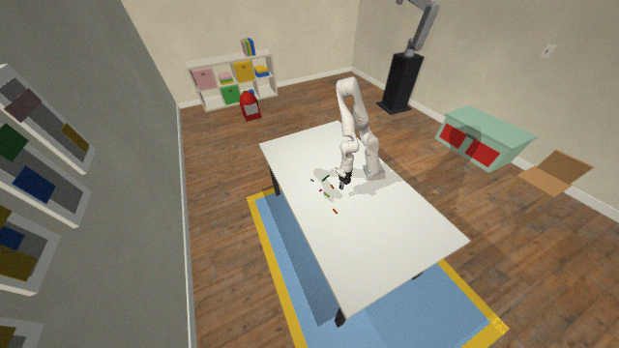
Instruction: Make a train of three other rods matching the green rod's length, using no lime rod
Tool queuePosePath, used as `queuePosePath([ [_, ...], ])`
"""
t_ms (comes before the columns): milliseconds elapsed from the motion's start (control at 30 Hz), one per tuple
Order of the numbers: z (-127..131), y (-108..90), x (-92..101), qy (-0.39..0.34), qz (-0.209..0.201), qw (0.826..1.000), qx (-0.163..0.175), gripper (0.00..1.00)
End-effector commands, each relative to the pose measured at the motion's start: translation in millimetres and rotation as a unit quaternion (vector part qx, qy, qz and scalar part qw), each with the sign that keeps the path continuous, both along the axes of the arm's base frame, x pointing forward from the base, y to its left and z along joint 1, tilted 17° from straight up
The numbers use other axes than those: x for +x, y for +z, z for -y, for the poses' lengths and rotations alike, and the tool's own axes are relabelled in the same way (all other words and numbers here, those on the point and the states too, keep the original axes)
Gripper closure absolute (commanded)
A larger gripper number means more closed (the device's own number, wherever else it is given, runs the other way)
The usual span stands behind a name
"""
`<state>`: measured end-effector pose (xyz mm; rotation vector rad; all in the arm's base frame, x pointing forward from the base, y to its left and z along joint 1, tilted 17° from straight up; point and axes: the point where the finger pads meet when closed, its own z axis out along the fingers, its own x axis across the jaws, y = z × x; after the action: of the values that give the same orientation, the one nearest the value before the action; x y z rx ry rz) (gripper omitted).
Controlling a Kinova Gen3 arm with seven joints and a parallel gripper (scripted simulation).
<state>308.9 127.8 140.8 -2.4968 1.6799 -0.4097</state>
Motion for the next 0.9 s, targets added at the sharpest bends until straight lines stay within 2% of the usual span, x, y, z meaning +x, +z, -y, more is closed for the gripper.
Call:
queuePosePath([
  [0,-0.2,0.4,0.2,0.000,0.001,1.000,0.000,0.76],
  [600,0.3,-9.7,3.1,0.000,0.001,1.000,0.000,0.76],
  [867,1.3,-27.3,8.3,0.000,0.001,1.000,0.000,0.76],
])
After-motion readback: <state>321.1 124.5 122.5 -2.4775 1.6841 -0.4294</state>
